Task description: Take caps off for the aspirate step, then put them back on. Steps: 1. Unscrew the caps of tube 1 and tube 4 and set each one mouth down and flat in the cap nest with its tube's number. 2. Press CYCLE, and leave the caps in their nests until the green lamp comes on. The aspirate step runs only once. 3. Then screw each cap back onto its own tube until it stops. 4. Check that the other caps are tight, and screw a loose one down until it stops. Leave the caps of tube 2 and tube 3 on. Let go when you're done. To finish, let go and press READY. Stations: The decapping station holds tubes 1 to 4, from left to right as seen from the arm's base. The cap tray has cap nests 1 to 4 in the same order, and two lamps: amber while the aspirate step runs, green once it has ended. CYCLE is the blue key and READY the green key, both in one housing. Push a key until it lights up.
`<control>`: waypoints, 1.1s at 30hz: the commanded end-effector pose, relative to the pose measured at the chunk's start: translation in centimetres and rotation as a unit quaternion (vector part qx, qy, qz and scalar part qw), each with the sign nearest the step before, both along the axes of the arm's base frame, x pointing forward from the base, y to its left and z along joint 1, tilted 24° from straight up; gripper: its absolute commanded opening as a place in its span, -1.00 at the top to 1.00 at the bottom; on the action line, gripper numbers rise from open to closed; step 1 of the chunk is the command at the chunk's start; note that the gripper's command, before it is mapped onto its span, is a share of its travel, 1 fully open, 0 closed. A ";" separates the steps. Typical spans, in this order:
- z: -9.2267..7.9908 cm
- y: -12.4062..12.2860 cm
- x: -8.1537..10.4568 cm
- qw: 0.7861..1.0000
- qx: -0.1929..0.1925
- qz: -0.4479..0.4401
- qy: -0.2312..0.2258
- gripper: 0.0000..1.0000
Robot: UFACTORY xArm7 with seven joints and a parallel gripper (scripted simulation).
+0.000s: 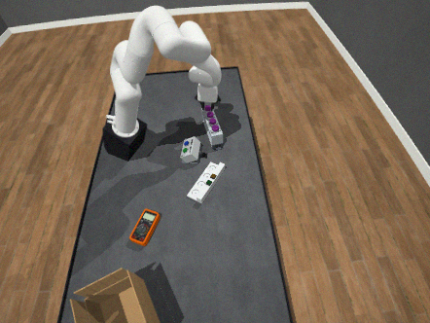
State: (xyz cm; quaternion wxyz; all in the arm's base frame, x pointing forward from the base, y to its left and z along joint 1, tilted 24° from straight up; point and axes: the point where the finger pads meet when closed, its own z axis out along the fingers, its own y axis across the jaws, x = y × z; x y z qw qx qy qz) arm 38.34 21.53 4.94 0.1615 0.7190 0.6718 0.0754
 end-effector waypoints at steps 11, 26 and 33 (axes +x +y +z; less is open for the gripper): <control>0.2 0.2 0.1 0.979 0.062 -0.185 -0.057 0.08; 0.2 0.2 0.1 0.979 0.062 -0.185 -0.057 1.00; 0.2 0.2 0.1 0.994 0.027 -0.094 -0.044 1.00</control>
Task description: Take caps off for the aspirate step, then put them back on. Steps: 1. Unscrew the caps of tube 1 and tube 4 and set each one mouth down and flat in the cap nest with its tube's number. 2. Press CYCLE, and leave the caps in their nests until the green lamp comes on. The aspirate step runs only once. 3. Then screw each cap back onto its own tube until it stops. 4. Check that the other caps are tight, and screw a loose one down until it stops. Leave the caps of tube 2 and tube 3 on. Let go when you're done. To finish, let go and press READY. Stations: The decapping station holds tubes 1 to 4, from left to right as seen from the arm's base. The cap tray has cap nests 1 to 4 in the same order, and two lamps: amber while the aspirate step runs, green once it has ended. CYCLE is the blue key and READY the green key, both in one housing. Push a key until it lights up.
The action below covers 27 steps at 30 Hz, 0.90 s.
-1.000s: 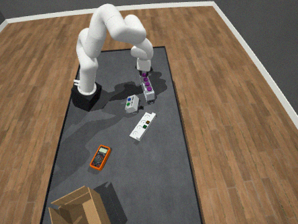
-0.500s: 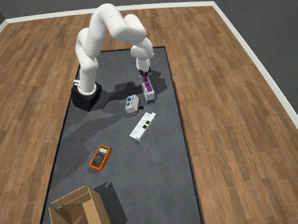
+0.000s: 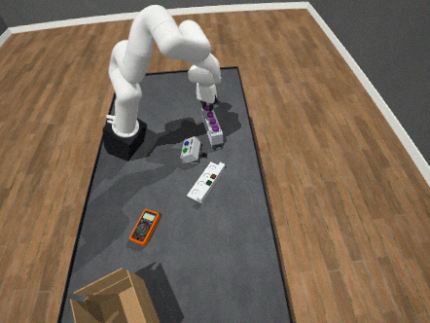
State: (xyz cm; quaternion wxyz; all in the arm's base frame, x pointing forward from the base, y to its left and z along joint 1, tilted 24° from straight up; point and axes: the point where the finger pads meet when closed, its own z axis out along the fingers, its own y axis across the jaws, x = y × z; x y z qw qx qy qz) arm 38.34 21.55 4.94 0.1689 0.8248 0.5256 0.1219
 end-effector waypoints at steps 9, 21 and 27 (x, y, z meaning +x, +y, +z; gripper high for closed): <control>0.2 0.2 0.1 0.967 -0.095 0.233 0.037 1.00; 0.2 0.2 0.1 0.884 -0.176 0.427 0.069 1.00; 0.2 0.2 0.0 0.816 -0.218 0.528 0.083 1.00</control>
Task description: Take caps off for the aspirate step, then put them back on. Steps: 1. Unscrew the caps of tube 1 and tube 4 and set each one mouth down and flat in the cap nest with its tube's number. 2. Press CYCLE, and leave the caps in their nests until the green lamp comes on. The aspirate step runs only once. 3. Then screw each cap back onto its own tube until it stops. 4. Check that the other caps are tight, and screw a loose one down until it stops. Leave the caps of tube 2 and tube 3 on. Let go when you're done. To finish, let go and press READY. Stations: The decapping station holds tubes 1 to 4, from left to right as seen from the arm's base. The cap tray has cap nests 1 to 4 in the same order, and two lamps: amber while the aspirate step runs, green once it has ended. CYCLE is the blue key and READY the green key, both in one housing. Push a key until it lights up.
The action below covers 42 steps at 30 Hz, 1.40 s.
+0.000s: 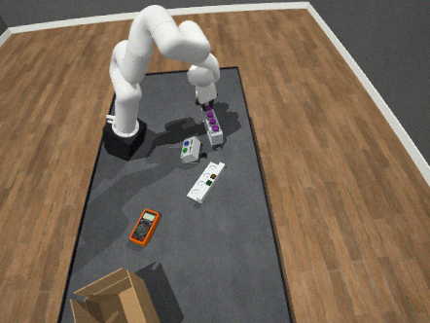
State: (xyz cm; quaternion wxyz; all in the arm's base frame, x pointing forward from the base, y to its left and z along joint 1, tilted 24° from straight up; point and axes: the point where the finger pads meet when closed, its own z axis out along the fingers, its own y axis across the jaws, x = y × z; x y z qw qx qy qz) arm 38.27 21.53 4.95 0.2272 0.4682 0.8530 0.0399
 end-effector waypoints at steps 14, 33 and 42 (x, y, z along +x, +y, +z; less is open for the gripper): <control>0.2 0.2 0.1 0.964 -0.106 0.236 0.062 1.00; 0.2 0.2 0.1 0.993 -0.047 0.102 0.041 0.08; 0.2 0.2 0.1 0.999 0.020 -0.046 0.018 0.08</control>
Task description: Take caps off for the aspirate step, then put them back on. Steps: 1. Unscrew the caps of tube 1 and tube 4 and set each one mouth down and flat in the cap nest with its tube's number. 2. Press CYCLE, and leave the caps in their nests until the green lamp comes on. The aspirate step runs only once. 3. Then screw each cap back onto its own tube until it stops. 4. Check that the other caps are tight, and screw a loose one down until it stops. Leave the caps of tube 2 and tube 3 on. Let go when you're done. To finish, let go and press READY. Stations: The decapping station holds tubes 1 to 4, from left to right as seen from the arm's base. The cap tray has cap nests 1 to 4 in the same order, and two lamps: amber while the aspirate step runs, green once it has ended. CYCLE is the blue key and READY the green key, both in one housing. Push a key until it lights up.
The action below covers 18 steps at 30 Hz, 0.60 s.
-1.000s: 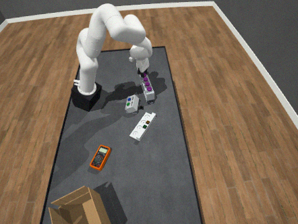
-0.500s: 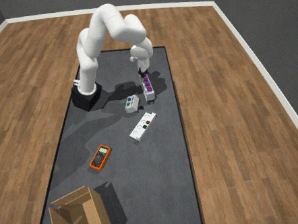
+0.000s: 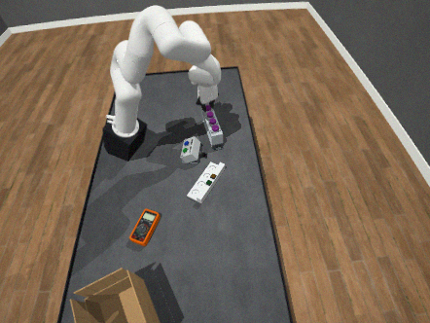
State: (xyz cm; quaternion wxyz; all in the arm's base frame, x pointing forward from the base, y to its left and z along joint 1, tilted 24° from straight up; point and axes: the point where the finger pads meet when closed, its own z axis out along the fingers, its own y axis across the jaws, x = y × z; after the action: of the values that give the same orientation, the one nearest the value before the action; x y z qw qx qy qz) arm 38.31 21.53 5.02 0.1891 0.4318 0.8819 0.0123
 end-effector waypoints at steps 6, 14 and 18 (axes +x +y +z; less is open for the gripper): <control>0.2 0.2 0.1 0.973 0.080 -0.209 -0.050 0.08; 0.2 0.2 0.1 0.922 0.138 -0.355 -0.072 0.08; 0.2 0.2 0.1 0.905 0.151 -0.390 -0.077 0.08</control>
State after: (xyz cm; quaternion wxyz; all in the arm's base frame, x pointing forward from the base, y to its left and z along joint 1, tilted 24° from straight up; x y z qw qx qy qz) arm 38.30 21.54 5.02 0.1614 0.7184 0.6725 0.0753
